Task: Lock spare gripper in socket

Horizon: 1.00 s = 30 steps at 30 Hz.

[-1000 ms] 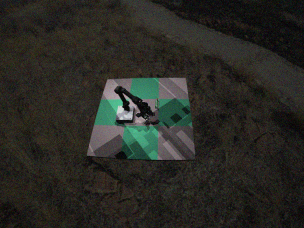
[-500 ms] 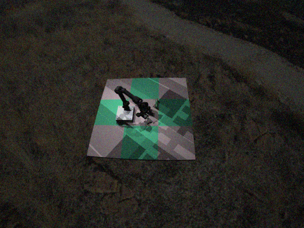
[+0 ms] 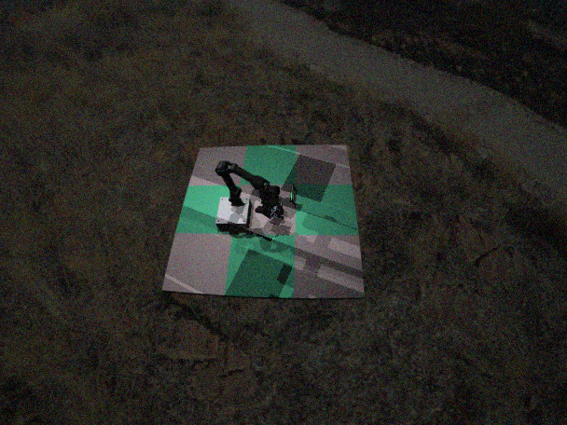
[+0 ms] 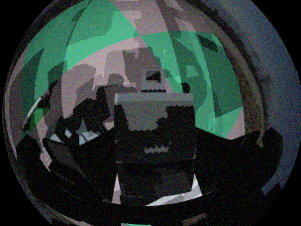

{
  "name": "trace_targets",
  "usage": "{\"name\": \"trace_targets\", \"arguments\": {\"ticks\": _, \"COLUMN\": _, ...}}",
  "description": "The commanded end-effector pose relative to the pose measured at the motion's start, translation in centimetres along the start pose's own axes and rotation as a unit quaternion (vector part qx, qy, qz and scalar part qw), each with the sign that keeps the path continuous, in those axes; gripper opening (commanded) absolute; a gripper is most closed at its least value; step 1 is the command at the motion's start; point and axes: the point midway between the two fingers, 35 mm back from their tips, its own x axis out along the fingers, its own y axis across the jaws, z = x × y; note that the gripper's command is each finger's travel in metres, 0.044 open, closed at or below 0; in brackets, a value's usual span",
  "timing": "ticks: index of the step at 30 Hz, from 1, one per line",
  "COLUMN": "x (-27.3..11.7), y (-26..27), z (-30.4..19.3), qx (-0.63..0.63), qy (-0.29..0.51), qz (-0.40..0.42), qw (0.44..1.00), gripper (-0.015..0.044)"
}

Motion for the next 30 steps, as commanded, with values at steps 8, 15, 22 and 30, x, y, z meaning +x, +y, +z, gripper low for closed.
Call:
{"name": "trace_targets", "arguments": {"ticks": 8, "x": -1.0, "y": 1.3, "z": -1.0, "qx": -0.120, "qy": 0.020, "qz": -0.045, "qw": 0.992, "gripper": 0.0000}}
{"name": "trace_targets", "arguments": {"ticks": 15, "x": -1.7, "y": 2.0, "z": -2.0, "qx": -0.203, "qy": 0.035, "qz": -0.076, "qw": 0.976, "gripper": 0.0000}}
{"name": "trace_targets", "arguments": {"ticks": 22, "x": -2.5, "y": 2.6, "z": -2.7, "qx": -0.287, "qy": 0.046, "qz": -0.108, "qw": 0.951, "gripper": 0.0000}}
{"name": "trace_targets", "arguments": {"ticks": 30, "x": -3.6, "y": 3.2, "z": -3.4, "qx": -0.380, "qy": 0.055, "qz": -0.146, "qw": 0.912, "gripper": 0.0000}}
